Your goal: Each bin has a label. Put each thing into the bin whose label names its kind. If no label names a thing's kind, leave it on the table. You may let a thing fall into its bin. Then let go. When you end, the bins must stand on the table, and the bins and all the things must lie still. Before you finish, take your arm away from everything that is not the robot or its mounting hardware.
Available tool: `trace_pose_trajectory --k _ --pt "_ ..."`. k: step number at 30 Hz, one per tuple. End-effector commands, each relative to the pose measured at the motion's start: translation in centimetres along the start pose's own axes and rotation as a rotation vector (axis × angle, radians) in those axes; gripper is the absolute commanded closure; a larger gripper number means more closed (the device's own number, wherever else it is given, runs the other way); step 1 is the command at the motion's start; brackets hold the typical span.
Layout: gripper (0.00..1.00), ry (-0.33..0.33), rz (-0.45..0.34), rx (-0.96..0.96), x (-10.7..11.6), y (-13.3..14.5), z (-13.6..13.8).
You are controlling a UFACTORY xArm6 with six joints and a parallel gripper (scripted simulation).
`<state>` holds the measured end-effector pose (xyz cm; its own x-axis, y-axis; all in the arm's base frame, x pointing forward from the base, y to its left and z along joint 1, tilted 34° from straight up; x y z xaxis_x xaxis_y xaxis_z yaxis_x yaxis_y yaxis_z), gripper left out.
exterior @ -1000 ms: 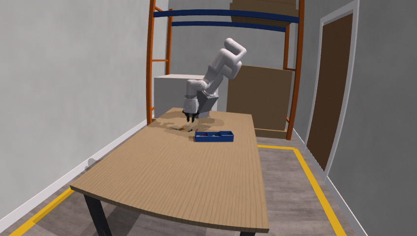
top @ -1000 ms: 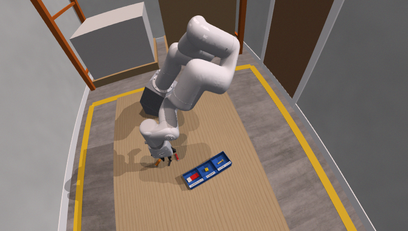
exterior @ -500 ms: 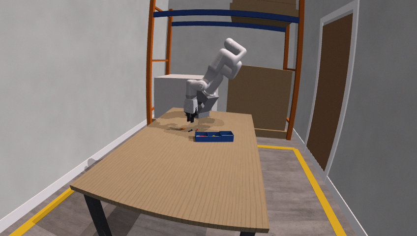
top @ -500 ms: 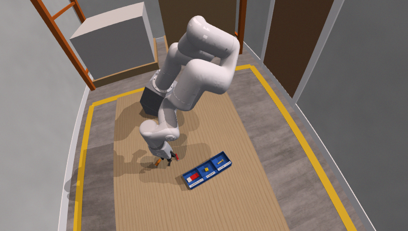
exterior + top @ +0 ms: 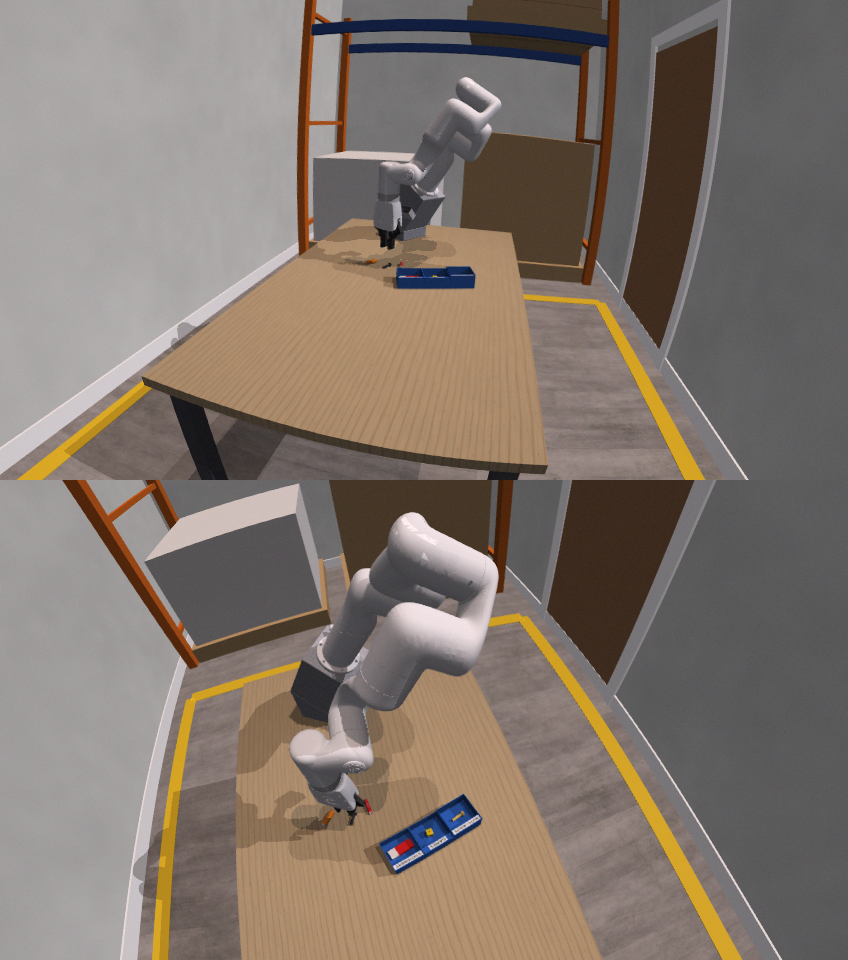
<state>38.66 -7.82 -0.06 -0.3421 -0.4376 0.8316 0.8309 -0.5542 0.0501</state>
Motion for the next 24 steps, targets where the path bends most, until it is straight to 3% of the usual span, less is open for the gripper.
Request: trace_pose_trajectory --k 1,13,24 --pt "0.71 0.0 -0.002 0.0 0.1 0.1 0.0" --pt "0.71 0.0 -0.002 0.0 0.1 0.1 0.0" --pt "0.71 0.0 -0.002 0.0 -4.3 0.1 0.0"
Point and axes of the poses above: the point where the finger pads meet when closed, its own x axis back along the fingers, its own z axis across the jaws, y = z × x, the point moved 5 cm from there along x, back along the fingers, and after that the axes turned 2 degrees about x, right-handed, at the moved point
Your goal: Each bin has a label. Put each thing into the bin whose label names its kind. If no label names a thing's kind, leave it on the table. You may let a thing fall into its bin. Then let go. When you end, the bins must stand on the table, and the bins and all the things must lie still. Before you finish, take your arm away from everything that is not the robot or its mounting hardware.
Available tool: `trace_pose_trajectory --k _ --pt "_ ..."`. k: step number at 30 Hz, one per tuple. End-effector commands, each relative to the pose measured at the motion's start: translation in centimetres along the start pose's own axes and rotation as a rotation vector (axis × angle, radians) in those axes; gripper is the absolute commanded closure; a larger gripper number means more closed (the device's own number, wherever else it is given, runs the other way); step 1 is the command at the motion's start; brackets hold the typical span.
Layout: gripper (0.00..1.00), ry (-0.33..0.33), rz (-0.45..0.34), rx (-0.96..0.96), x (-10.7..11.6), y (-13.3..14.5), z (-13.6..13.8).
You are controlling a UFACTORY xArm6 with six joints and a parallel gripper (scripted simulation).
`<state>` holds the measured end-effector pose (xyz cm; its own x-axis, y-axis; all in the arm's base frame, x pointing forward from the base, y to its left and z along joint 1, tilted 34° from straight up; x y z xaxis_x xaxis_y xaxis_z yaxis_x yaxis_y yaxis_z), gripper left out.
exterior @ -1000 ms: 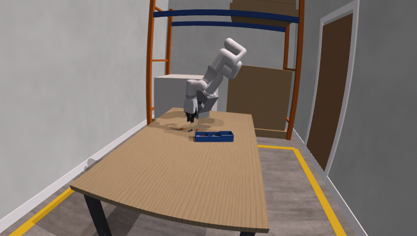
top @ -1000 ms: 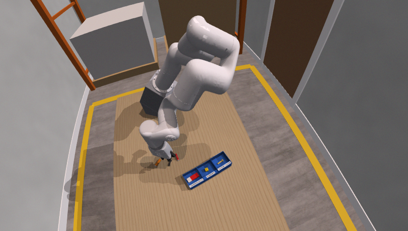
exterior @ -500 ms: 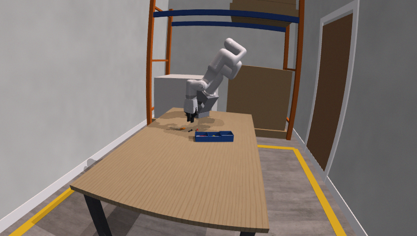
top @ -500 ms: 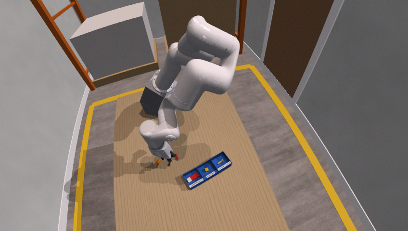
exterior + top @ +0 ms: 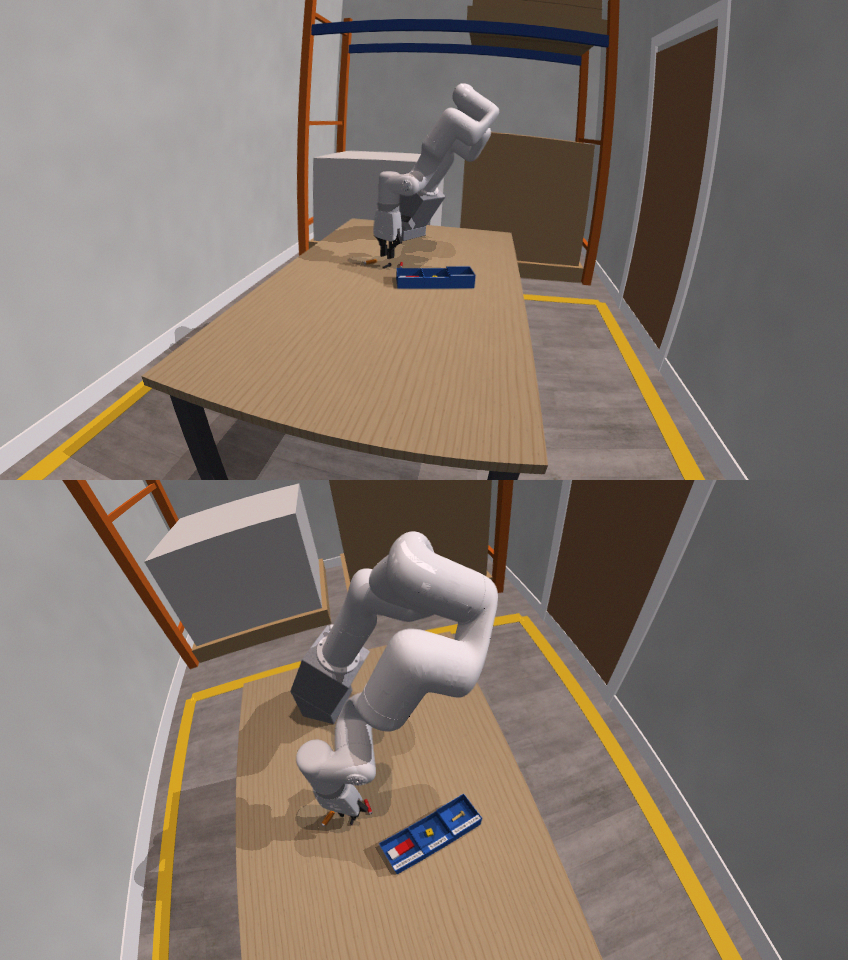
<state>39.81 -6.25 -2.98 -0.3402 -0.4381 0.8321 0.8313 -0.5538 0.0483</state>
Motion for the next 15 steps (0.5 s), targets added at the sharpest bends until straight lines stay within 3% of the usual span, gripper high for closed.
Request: trace_pose_trajectory --k 1,6,15 --pt "0.71 0.001 -0.004 0.001 -0.8 0.2 0.0" --pt "0.71 0.001 -0.004 0.001 -2.4 0.2 0.0" --pt "0.71 0.001 -0.004 0.001 -3.3 0.2 0.0"
Point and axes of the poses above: the point where the finger pads meet when closed, its own x axis back along the fingers, its own z axis across the jaws, y = z × x, the point moved 5 cm from there along x, back along the fingers, and after that the axes turned 2 degrees about x, right-handed, at the moved point
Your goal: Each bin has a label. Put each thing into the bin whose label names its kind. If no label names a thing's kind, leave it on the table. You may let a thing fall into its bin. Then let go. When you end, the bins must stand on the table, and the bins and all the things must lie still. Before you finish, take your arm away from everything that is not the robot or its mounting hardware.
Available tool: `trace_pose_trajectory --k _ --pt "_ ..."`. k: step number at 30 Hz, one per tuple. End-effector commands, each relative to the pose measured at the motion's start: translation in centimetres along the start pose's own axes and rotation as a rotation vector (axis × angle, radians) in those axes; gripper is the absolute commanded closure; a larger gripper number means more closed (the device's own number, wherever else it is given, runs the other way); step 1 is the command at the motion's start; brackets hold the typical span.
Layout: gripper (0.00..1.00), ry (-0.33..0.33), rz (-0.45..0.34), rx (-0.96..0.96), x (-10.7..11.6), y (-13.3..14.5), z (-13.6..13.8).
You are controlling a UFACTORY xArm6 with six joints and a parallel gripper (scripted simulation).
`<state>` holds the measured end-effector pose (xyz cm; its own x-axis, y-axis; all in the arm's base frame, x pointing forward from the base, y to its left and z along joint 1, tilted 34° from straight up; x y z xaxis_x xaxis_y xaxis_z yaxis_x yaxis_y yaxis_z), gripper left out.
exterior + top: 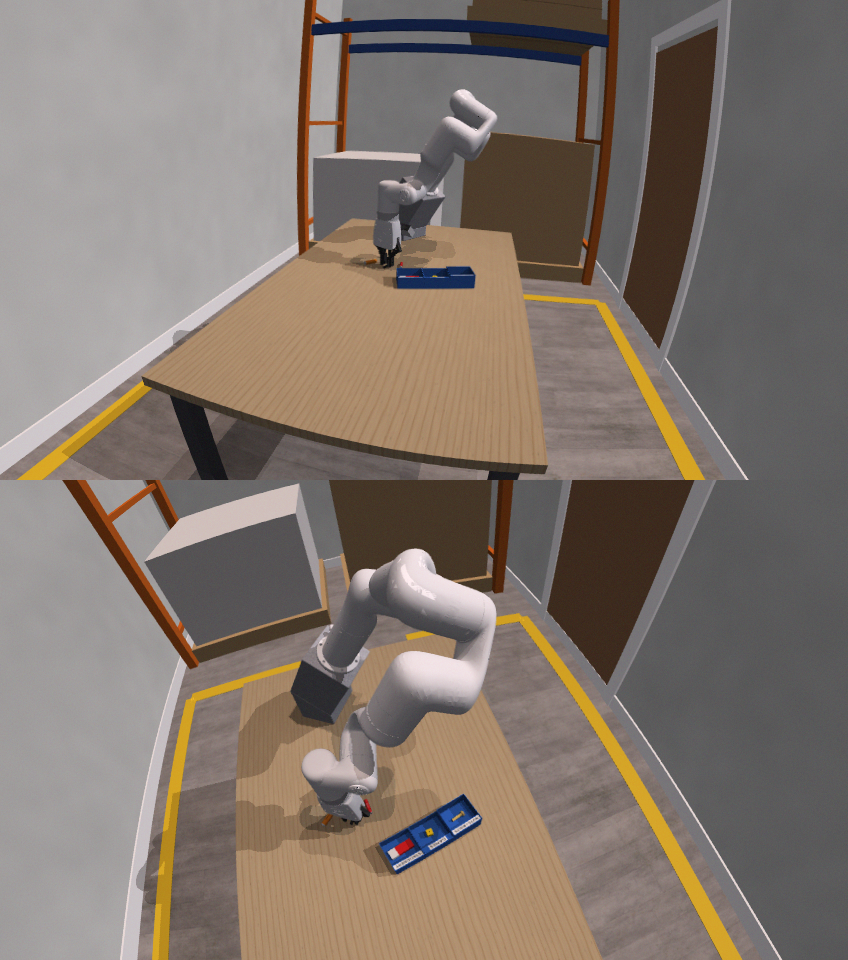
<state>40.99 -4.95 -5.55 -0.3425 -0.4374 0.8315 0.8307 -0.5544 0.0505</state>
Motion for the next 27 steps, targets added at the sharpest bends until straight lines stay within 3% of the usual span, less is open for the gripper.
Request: trace_pose_trajectory --k 1,13,14,27 --pt "0.71 0.0 -0.002 0.0 -0.35 0.04 0.0" --pt "0.71 0.0 -0.002 0.0 -0.61 0.03 0.0" --pt "1.0 0.0 -0.002 0.0 -0.62 0.03 0.0" --pt "1.0 0.0 -0.002 0.0 -0.61 0.03 0.0"
Point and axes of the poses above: the point where the finger pads meet when closed, its own x axis back along the fingers, its own z axis across the jaws, y = z × x, the point moved 5 cm from there along x, back along the fingers, and after that the axes turned 2 degrees about x, right-handed, at the moved point
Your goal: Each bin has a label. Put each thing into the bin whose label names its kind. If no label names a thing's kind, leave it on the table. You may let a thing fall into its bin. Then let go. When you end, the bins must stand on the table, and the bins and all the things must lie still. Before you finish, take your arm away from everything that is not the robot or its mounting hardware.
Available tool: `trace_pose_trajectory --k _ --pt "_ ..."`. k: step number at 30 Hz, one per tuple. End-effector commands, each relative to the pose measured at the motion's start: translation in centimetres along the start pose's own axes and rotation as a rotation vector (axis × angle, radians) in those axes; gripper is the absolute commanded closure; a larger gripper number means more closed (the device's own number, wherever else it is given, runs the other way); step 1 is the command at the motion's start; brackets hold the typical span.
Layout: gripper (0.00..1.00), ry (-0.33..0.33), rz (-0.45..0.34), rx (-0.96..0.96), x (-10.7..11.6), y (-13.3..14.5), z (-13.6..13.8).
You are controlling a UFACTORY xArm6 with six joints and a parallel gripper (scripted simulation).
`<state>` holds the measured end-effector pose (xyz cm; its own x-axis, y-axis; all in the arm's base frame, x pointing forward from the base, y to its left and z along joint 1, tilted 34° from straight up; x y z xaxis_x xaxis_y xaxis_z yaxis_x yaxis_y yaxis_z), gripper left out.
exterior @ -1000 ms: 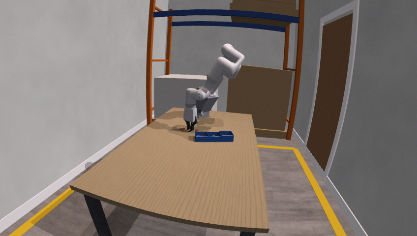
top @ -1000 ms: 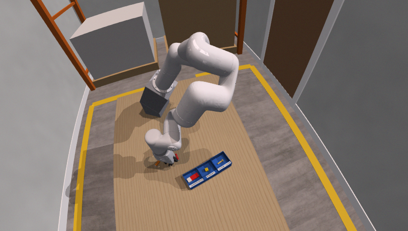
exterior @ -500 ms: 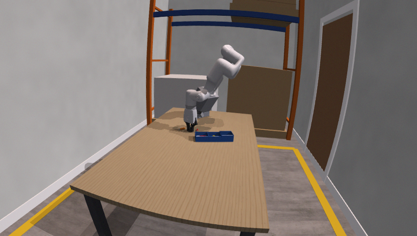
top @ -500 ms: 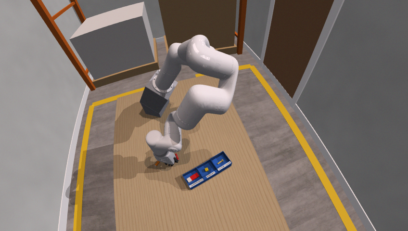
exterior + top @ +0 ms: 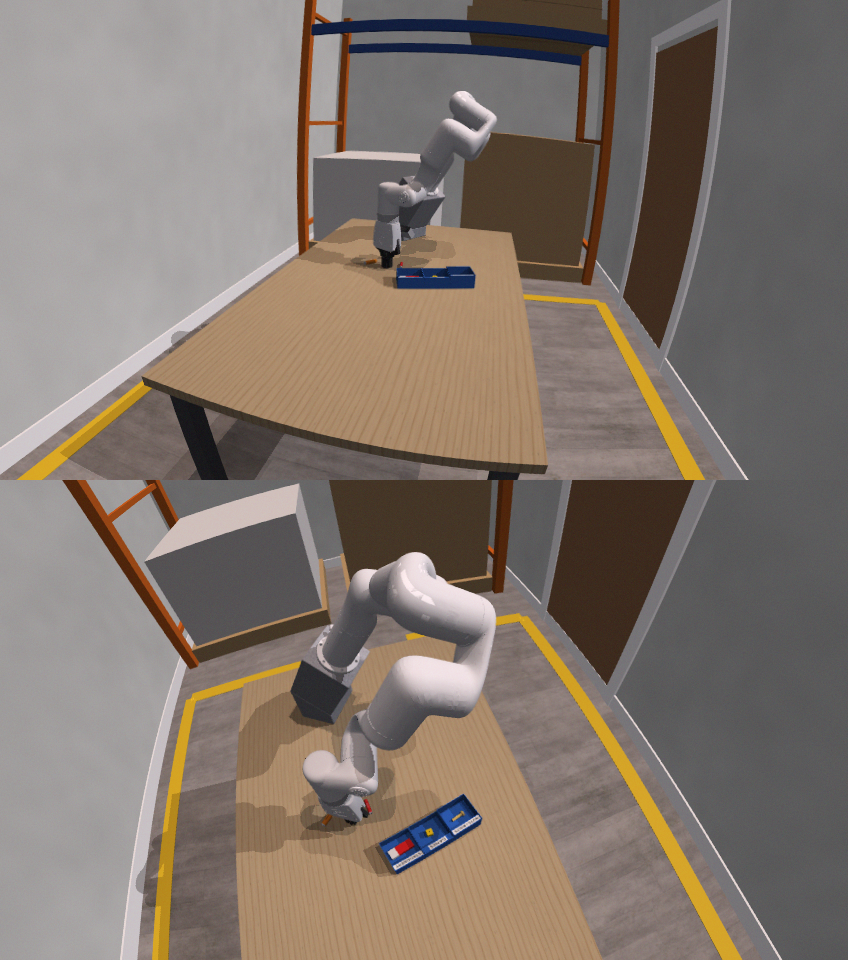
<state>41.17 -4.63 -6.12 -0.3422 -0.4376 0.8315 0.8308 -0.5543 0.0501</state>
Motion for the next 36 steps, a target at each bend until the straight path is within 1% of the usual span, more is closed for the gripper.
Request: trace_pose_trajectory --k 1,18,26,28,36 --pt "1.0 0.0 -0.002 0.0 0.1 0.1 0.0" --pt "1.0 0.0 -0.002 0.0 0.1 0.1 0.0" --pt "1.0 0.0 -0.002 0.0 2.7 0.1 0.0" --pt "1.0 0.0 -0.002 0.0 2.7 0.1 0.0" --pt "1.0 0.0 -0.002 0.0 5.4 0.1 0.0"
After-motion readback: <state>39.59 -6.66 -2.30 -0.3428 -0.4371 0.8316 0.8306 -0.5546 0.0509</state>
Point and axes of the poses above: the point where the finger pads meet when closed, its own x axis back along the fingers, its own z axis across the jaws, y = z × x, the point moved 5 cm from there along x, back along the fingers, and after that the axes turned 2 degrees about x, right-handed, at the moved point
